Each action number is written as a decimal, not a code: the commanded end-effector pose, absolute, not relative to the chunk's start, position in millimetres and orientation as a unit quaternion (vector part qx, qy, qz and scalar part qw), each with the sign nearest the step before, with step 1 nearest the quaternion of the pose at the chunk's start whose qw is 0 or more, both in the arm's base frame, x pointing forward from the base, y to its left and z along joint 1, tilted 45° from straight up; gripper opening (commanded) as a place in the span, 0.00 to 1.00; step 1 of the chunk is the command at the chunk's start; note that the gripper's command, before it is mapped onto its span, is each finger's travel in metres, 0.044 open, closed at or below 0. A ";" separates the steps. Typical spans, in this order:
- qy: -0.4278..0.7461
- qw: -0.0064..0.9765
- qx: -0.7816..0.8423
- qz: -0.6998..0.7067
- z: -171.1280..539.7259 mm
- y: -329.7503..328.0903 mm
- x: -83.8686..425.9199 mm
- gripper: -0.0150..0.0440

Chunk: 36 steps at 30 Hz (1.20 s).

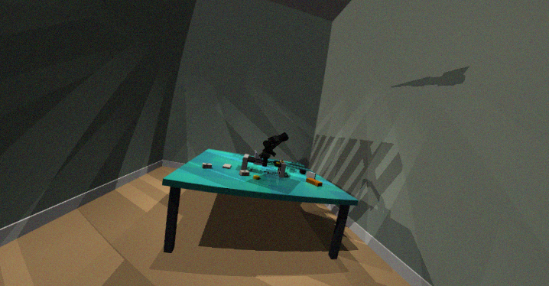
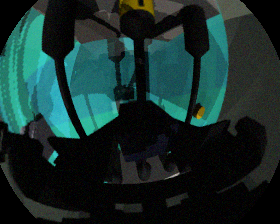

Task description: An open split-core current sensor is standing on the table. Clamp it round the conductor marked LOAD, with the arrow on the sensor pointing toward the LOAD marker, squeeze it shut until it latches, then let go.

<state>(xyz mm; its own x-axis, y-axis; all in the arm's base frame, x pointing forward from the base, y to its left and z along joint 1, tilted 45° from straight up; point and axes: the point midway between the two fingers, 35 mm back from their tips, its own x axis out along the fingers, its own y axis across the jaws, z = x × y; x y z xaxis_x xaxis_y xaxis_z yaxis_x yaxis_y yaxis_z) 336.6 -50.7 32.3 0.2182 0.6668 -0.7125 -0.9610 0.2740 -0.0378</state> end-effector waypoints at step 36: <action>0.298 0.740 -0.246 0.550 32.5 -50.7 336.4 0.69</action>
